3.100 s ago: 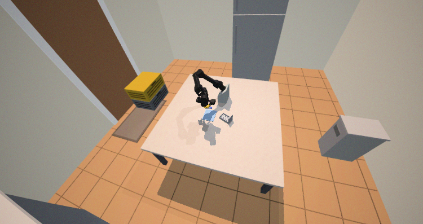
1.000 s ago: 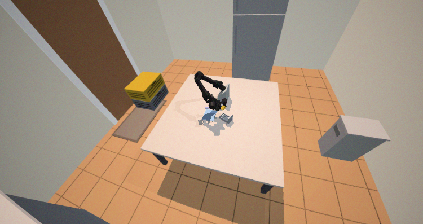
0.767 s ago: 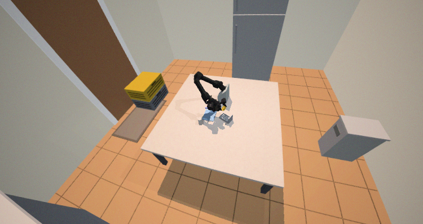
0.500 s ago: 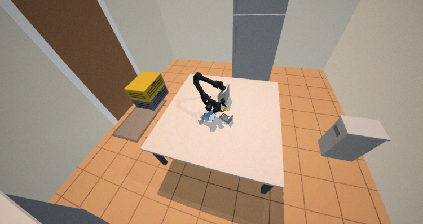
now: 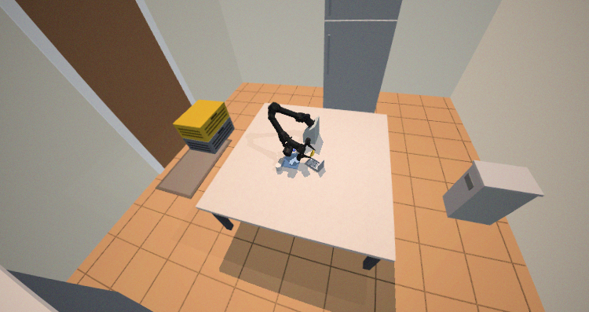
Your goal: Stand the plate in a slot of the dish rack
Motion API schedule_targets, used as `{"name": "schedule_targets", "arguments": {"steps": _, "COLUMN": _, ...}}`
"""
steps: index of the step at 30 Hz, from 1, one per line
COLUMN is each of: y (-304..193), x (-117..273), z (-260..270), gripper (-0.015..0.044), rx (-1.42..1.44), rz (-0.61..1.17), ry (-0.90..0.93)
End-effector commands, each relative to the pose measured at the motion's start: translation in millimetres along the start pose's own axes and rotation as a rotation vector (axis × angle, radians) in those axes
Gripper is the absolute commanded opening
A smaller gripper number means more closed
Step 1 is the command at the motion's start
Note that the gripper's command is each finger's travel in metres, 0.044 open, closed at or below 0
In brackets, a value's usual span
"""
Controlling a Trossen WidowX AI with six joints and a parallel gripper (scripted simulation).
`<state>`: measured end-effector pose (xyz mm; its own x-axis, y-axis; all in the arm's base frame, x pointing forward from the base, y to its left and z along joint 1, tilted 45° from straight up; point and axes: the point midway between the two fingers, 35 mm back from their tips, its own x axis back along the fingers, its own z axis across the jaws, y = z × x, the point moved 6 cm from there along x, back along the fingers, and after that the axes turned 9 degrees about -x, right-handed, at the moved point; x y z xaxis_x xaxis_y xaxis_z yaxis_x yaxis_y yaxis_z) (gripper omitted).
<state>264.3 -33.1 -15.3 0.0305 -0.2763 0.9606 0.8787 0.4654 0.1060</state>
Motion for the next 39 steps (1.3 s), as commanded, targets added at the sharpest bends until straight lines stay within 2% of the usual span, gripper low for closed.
{"name": "schedule_targets", "arguments": {"steps": 1, "y": -5.6, "x": -1.1, "z": -2.9, "gripper": 0.0, "rx": 0.078, "rz": -0.057, "ry": 0.023}}
{"name": "schedule_targets", "arguments": {"steps": 15, "y": -22.5, "x": 1.4, "z": -19.1, "gripper": 0.0, "rx": 0.377, "rz": -0.293, "ry": 0.007}}
{"name": "schedule_targets", "arguments": {"steps": 30, "y": -42.7, "x": 9.0, "z": -32.6, "gripper": 0.0, "rx": 0.709, "rz": -0.53, "ry": -0.143}}
{"name": "schedule_targets", "arguments": {"steps": 39, "y": -44.9, "x": 9.9, "z": -33.6, "gripper": 0.0, "rx": 0.742, "rz": -0.55, "ry": -0.165}}
